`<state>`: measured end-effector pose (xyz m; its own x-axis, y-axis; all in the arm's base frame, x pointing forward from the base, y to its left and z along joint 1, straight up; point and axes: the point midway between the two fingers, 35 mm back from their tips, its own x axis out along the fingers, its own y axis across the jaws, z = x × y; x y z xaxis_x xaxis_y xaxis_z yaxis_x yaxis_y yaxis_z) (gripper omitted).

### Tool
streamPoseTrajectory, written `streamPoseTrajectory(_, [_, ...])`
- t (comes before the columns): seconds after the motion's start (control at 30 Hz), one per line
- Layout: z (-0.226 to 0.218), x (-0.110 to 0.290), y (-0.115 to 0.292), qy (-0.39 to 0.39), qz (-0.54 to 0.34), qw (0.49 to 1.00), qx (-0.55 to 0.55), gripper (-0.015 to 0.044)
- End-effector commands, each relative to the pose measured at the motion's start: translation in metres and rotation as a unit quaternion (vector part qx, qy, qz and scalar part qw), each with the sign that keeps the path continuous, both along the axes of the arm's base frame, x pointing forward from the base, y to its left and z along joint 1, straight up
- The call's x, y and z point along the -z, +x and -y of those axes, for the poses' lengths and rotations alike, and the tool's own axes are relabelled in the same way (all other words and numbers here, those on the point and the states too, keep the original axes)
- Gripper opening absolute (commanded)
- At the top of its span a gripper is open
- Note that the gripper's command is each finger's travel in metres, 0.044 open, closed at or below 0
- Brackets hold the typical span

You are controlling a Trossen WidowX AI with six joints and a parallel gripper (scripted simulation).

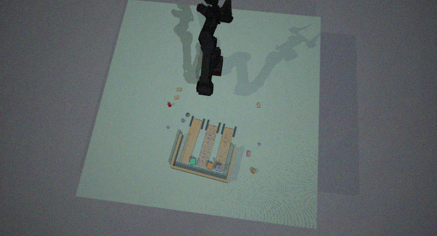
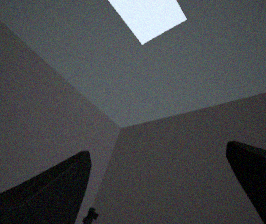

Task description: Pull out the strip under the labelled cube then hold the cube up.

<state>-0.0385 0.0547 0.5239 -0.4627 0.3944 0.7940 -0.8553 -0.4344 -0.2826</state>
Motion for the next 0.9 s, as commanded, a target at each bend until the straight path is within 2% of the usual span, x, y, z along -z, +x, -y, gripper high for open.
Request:
streamPoseTrajectory(0.0, [0.000, 0.000, -0.001, -0.001, 0.002, 1.000, 0.003, 0.0400])
streamPoseTrajectory(0.2, [-0.023, 0.014, -0.027, -0.027, 0.051, 0.994, 0.094, 0.0400])
streamPoseTrajectory(0.43, [-0.075, 0.038, -0.039, -0.088, 0.101, 0.966, 0.221, 0.0400])
streamPoseTrajectory(0.67, [-0.135, 0.069, -0.015, -0.169, 0.124, 0.914, 0.346, 0.0400])
streamPoseTrajectory(0.87, [-0.177, 0.103, 0.031, -0.253, 0.117, 0.858, 0.432, 0.0400])
